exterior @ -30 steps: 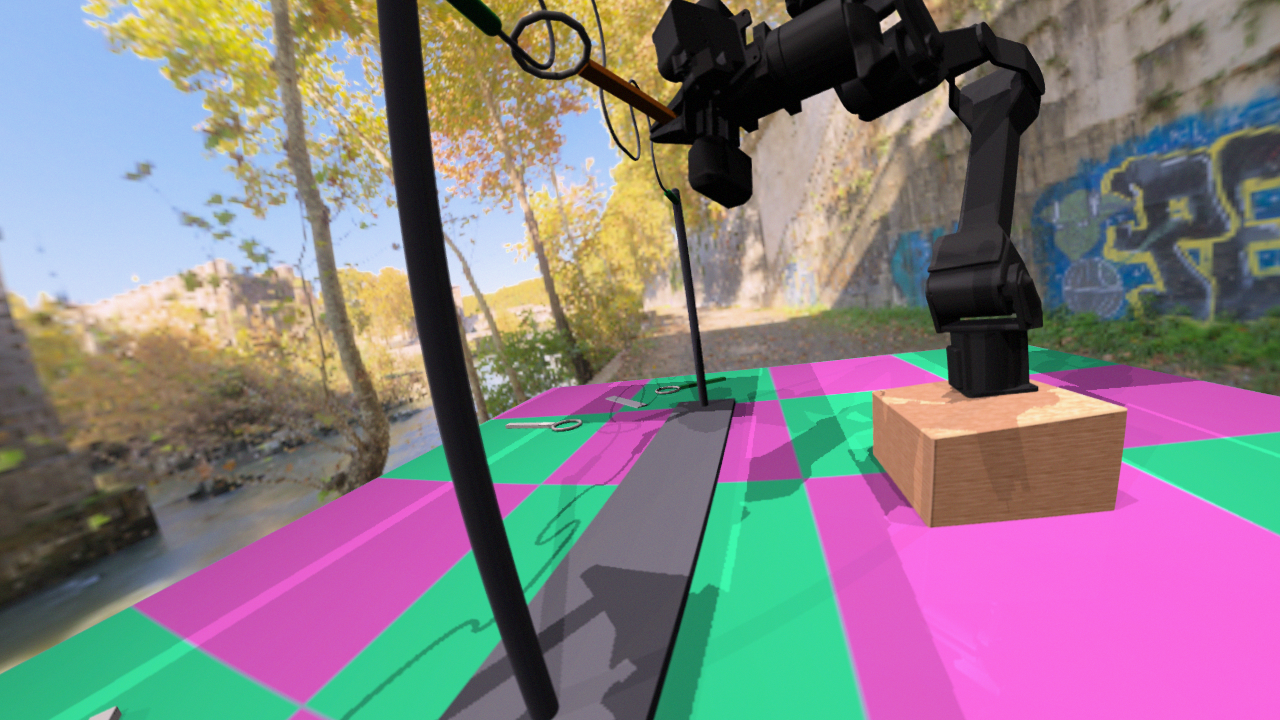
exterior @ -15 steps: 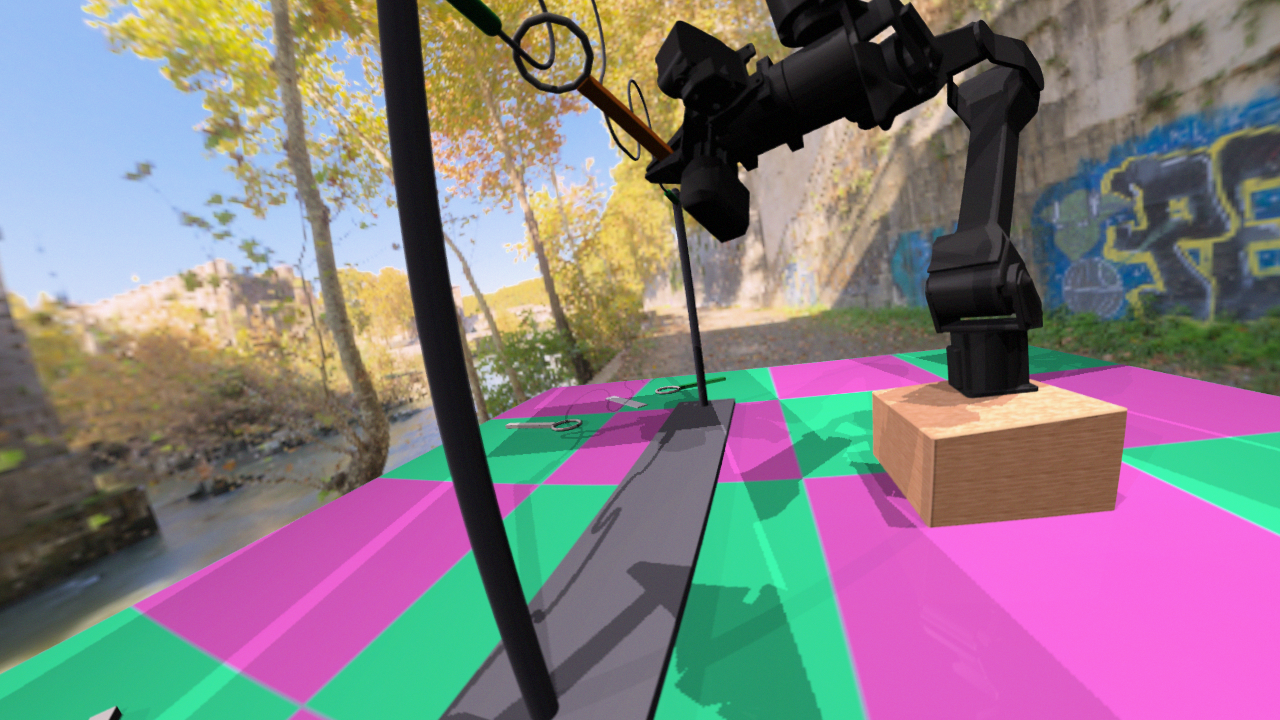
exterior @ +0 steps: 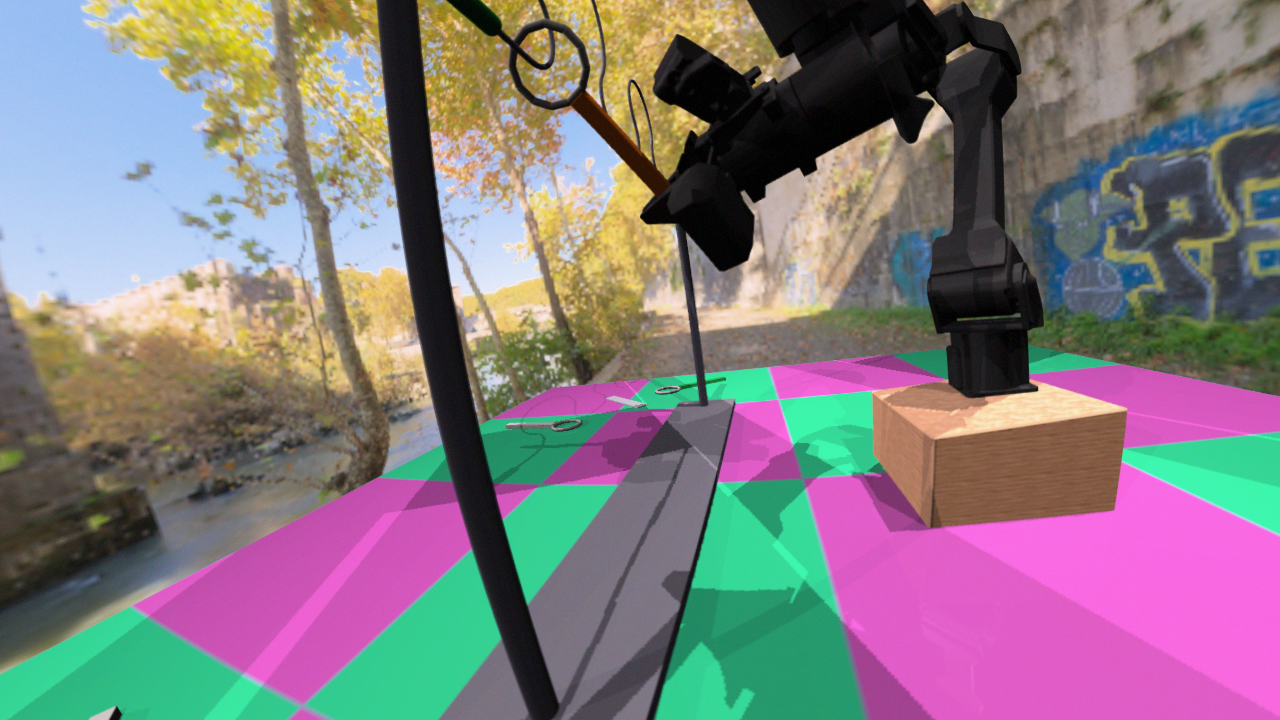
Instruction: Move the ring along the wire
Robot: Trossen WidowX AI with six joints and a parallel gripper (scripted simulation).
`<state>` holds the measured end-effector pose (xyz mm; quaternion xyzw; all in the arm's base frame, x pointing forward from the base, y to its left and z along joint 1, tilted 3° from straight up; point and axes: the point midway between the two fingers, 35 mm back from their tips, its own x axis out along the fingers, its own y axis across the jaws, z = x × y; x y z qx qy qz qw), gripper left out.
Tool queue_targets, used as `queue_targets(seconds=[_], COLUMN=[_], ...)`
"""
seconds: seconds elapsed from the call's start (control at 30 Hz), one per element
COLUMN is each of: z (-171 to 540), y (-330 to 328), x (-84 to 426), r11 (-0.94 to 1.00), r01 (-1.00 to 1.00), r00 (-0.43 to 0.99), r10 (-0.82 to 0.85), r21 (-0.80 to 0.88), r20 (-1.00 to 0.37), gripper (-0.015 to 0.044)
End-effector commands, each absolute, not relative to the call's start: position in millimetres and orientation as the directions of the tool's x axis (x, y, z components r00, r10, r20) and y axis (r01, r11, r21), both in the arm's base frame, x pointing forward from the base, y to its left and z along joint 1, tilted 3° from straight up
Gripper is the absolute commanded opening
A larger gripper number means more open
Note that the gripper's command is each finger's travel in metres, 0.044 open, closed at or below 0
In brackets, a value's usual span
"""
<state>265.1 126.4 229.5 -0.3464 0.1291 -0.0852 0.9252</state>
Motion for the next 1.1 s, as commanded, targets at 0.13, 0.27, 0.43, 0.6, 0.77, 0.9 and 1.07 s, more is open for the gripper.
queue_targets(seconds=[0.13,0.27,0.43,0.6,0.77,0.9,1.07], z=[213,206,200,196,195,194,194], y=[154,169,187,204,217,228,237], x=[264,262,260,259,257,256,255], r11=[0.862,0.909,0.949,0.976,0.988,0.994,0.997], r01=[0.046,0.035,0.025,0.016,0.011,0.007,0.005], r00=[0.950,0.947,0.944,0.941,0.939,0.937,0.936], r10=[-0.195,-0.163,-0.126,-0.089,-0.063,-0.044,-0.031], r21=[-0.505,-0.415,-0.315,-0.219,-0.154,-0.107,-0.075], r20=[-0.245,-0.275,-0.304,-0.326,-0.338,-0.346,-0.350], gripper=[-0.0150,-0.0150,-0.0150,-0.0150,-0.0150,-0.0150,-0.0150])
